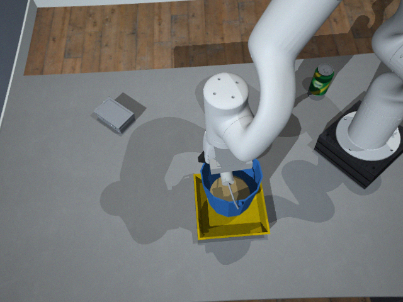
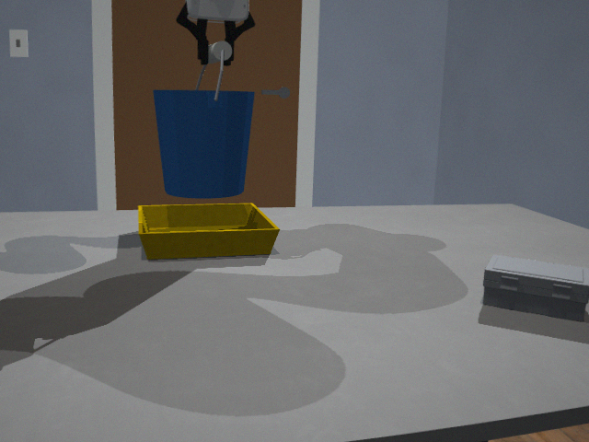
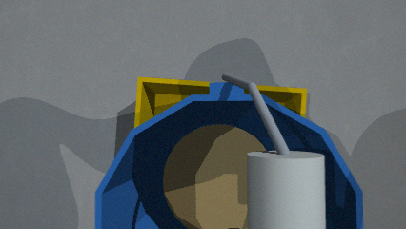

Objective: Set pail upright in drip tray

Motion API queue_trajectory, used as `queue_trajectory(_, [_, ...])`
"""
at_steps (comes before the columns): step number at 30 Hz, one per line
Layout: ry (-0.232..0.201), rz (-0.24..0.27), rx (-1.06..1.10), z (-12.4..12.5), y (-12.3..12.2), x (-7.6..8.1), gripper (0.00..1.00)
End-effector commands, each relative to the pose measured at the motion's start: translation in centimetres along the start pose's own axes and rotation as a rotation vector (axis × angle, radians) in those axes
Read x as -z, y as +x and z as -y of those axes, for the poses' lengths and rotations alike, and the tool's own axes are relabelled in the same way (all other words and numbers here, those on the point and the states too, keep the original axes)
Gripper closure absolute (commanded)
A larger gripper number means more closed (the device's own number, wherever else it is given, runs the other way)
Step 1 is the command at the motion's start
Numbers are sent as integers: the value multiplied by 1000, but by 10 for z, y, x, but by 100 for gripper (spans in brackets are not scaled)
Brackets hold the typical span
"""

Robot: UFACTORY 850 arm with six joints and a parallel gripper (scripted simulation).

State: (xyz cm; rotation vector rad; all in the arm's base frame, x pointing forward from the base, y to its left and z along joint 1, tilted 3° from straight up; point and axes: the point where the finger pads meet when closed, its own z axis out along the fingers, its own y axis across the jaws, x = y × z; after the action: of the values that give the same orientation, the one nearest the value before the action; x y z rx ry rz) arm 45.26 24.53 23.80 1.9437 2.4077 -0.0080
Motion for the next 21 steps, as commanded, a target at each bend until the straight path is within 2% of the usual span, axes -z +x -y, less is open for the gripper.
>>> queue_trajectory(1, [-2,-1,0,-1,2,1,100])
queue_trajectory(21, [-2,-1,0,0,3,1,100])
